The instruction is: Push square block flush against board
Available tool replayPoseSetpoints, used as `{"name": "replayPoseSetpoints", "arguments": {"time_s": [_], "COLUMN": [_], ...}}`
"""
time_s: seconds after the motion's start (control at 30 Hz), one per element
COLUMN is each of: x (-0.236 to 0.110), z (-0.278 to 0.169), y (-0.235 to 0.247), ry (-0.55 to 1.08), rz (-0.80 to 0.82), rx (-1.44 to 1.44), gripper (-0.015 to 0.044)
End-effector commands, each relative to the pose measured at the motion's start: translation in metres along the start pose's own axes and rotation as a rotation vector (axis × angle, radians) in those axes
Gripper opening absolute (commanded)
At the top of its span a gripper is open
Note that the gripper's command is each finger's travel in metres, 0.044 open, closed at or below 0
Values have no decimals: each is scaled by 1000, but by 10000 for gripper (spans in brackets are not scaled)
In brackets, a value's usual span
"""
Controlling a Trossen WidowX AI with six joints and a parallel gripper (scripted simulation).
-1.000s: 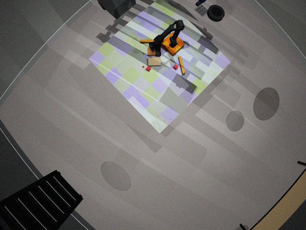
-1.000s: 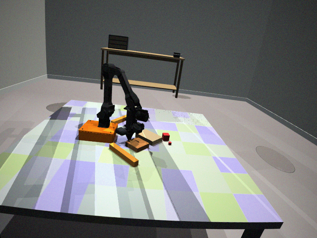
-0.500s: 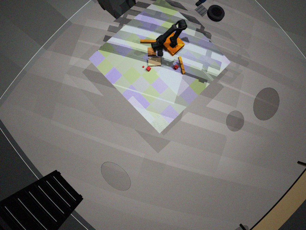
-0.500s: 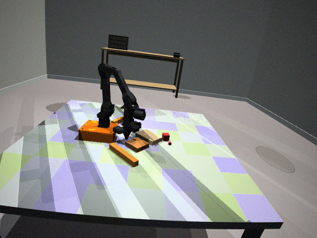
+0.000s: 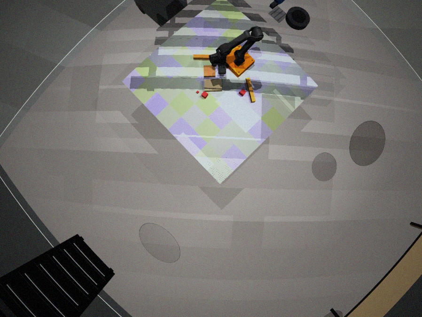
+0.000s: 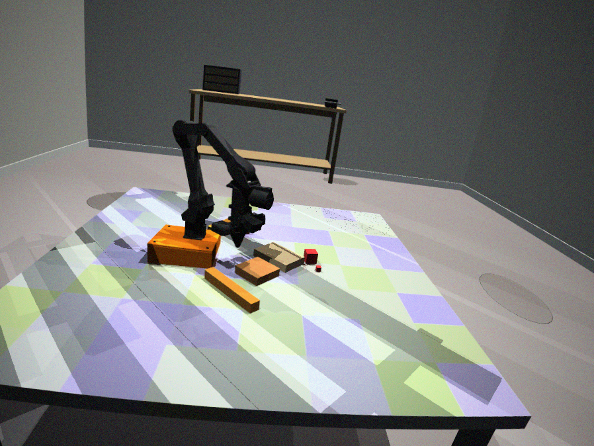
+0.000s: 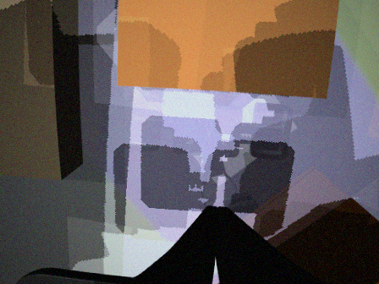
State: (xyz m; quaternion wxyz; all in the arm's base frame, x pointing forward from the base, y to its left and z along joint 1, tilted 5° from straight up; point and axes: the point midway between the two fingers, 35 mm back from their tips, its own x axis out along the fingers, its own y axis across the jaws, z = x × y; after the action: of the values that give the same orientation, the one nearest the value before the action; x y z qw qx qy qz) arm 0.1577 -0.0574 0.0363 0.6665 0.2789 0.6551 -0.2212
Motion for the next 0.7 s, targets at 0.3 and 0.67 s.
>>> {"name": "replayPoseSetpoints", "arguments": {"time_s": [0.3, 0.67], "x": [-17, -5], "z": [109, 181], "y": [7, -1], "ry": [-1, -2], "rz": [-2, -2], "rx": [0, 0], "gripper": [0, 0]}}
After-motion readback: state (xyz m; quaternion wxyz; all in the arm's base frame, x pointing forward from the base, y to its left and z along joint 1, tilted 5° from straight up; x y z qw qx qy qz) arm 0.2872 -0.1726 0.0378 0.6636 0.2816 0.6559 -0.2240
